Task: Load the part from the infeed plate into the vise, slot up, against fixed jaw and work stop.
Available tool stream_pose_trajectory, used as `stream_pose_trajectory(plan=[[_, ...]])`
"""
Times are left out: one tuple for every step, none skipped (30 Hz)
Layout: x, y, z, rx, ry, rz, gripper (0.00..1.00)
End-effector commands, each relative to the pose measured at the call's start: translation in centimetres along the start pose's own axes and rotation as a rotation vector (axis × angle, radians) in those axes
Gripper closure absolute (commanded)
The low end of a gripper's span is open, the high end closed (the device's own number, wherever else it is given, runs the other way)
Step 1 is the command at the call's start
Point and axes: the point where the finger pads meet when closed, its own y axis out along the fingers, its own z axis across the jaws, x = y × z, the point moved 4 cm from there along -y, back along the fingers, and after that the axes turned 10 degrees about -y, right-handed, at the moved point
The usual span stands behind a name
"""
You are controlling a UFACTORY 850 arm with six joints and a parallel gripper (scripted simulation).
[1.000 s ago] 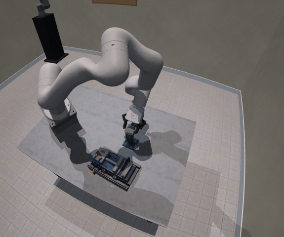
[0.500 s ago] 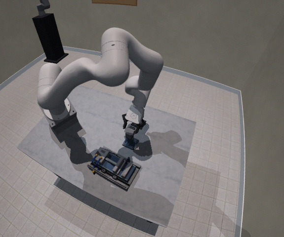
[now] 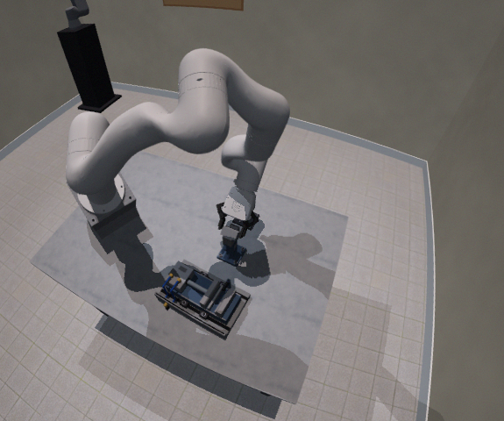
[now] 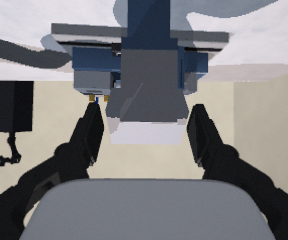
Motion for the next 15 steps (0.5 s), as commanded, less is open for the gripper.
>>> stream_pose_trajectory(plan=[[0.12, -0.05, 0.02, 0.004, 0.001, 0.020, 0.11], [0.14, -0.05, 0.02, 0.005, 0.001, 0.025, 0.11], [0.14, -0.05, 0.02, 0.005, 0.001, 0.025, 0.11], [0.14, -0.05, 0.02, 0.005, 0.001, 0.025, 0.11], [0.17, -0.05, 0.01, 0.006, 0.001, 0.031, 0.11], [0.20, -0.05, 0.01, 0.007, 0.001, 0.037, 0.11], [0.23, -0.04, 0.01, 0.008, 0.001, 0.043, 0.11], [0.27, -0.04, 0.00, 0.009, 0.001, 0.049, 0.11], [0.30, -0.04, -0.01, 0.011, 0.001, 0.056, 0.11], [0.34, -0.04, -0.01, 0.012, 0.001, 0.063, 0.11], [0.37, -0.04, -0.02, 0.013, 0.001, 0.070, 0.11], [0.41, -0.04, -0.03, 0.014, 0.001, 0.078, 0.11], [0.46, -0.03, -0.03, 0.016, 0.001, 0.086, 0.11], [0.50, -0.02, -0.04, 0.017, 0.001, 0.094, 0.11], [0.54, -0.02, -0.05, 0.019, 0.001, 0.103, 0.11]])
